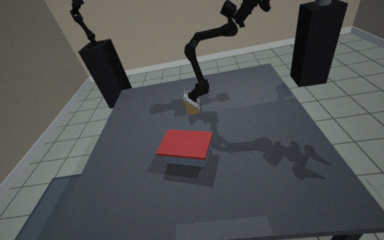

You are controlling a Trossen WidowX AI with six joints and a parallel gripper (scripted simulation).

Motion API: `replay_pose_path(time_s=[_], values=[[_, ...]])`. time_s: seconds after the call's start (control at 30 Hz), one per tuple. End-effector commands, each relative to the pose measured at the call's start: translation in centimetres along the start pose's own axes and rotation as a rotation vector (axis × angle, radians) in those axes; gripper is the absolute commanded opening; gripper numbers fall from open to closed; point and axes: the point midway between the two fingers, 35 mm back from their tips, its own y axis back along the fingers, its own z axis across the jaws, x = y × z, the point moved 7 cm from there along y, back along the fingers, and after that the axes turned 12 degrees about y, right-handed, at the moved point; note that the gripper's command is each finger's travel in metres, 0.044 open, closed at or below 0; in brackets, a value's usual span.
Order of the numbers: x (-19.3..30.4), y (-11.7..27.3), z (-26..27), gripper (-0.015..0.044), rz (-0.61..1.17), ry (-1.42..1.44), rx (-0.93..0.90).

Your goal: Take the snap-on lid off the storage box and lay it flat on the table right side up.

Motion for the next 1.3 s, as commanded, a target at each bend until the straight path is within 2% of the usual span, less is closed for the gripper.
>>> replay_pose_path(time_s=[0.0,0.17,0.2,0.43,0.63,0.7,1.03,1.27], values=[[-0.1,0.0,0.1,0.0374,0.001,0.000,-0.002],[-1.2,0.6,3.8,0.0243,-0.019,-0.024,-0.107],[-1.4,0.8,4.9,0.0235,-0.026,-0.032,-0.141],[-0.7,2.5,11.4,0.0235,-0.010,-0.088,-0.350],[3.2,5.4,18.0,0.0235,0.139,-0.169,-0.586],[3.7,5.7,18.5,0.0235,0.160,-0.174,-0.603],[12.2,10.3,22.3,0.0235,0.520,-0.258,-0.737],[20.5,15.8,21.7,0.0235,0.961,-0.406,-0.698]])
